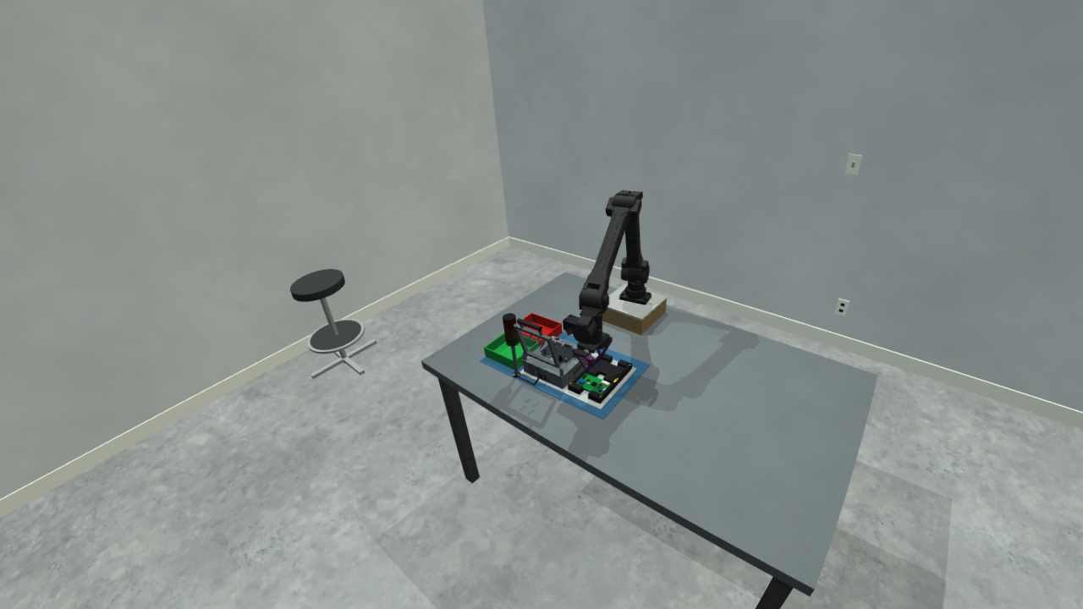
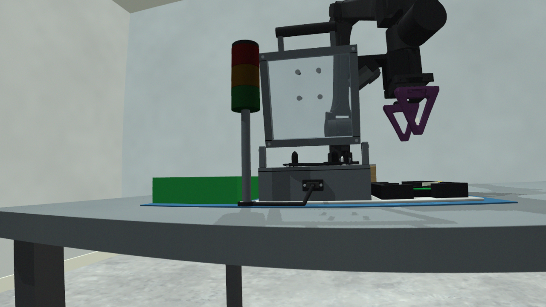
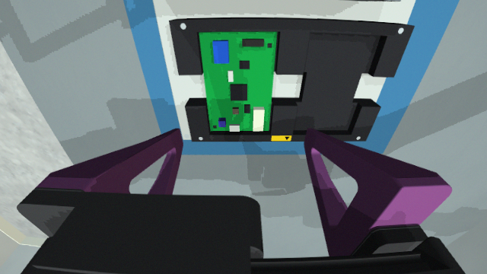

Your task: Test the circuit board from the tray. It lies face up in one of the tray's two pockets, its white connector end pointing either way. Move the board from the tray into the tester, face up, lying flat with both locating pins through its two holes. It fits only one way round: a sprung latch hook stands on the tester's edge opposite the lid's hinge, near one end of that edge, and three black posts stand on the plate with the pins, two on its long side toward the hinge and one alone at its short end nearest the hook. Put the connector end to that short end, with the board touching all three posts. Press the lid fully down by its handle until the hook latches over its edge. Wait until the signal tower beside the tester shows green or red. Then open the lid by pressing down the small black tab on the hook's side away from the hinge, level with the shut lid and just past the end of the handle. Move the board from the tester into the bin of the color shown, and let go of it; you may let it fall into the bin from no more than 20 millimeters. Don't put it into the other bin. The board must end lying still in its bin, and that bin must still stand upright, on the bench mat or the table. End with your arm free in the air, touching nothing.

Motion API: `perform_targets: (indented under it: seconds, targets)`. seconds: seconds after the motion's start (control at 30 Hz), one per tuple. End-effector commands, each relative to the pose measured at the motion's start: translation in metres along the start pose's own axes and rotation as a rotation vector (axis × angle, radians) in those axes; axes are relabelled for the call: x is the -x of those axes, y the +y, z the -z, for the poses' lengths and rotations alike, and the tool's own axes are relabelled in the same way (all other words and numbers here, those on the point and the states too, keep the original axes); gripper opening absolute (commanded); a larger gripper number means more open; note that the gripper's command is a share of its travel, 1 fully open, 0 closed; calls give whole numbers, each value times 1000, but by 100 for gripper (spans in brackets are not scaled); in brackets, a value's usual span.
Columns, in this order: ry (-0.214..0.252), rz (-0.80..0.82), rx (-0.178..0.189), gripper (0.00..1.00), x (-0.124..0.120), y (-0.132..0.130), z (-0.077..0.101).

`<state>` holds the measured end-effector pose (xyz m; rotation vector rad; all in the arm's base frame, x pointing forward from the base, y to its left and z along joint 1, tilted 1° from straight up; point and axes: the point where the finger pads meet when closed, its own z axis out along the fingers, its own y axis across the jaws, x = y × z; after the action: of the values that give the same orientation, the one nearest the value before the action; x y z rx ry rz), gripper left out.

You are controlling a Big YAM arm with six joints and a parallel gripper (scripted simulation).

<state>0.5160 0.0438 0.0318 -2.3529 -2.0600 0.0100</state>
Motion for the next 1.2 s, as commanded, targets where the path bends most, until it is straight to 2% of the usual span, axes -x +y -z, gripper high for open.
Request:
perform_targets:
  seconds: [0.0,1.03,1.17]
  targets:
    - [10,13,58,92,-12,16,27]
    - [11,13,62,92,-12,20,28]
    - [6,15,41,92,-12,22,17]
